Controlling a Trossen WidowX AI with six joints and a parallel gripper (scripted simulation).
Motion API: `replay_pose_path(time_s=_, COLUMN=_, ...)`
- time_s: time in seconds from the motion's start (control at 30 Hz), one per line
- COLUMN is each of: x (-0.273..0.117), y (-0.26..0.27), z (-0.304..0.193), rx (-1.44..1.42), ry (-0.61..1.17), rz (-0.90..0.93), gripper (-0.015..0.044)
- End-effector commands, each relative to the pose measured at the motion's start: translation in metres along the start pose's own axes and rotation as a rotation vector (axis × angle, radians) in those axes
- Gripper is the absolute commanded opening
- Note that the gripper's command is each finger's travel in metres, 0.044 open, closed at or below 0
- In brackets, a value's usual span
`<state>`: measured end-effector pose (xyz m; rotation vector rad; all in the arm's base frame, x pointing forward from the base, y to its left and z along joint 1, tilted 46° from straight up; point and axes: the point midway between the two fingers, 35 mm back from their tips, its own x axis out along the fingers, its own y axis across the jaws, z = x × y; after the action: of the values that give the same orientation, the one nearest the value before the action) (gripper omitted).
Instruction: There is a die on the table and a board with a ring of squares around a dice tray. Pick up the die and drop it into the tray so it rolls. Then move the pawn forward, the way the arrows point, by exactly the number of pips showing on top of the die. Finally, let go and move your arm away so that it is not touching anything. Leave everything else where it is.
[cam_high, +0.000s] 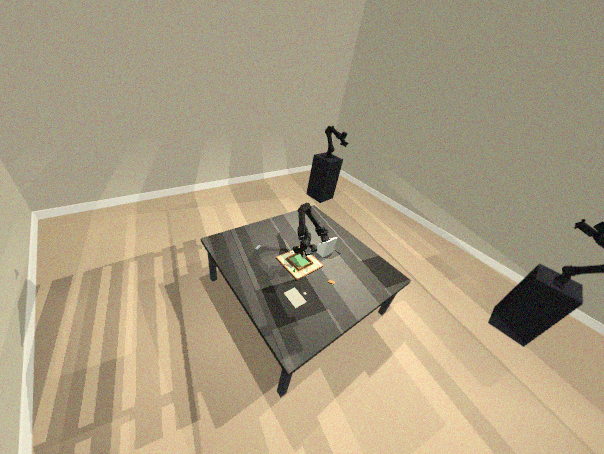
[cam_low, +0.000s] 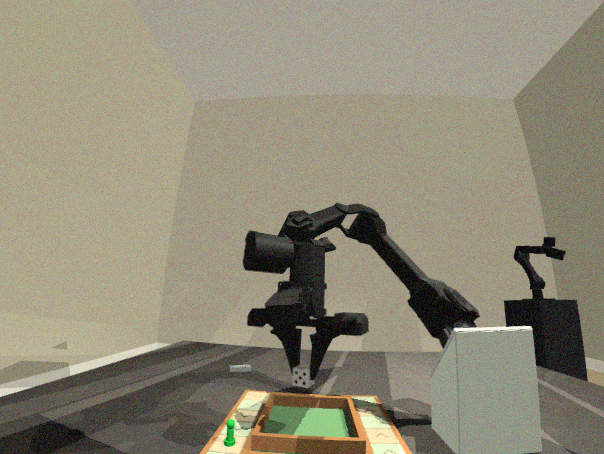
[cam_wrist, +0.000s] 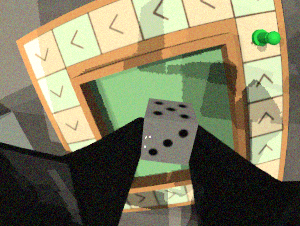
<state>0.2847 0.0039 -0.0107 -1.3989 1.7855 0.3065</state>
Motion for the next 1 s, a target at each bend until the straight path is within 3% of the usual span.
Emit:
replay_pose_path(time_s=0.0, x=0.004, y=-0.002, z=-0.012, rx=-0.103, ry=0.01, rz=-0.003, gripper=0.0)
replay_pose_path(time_s=0.3, x=0.011, y=-0.006, z=-0.038, rx=-0.342, ry=0.026, rz=-0.001, gripper=0.0)
replay_pose_path(time_s=0.53, x=0.013, y=-0.005, z=-0.04, rx=-0.361, ry=0.01, rz=0.013, gripper=0.0)
replay_pose_path(time_s=0.97, x=0.025, y=0.006, z=-0.039, rx=-0.36, ry=-0.376, rz=0.193, gripper=0.0)
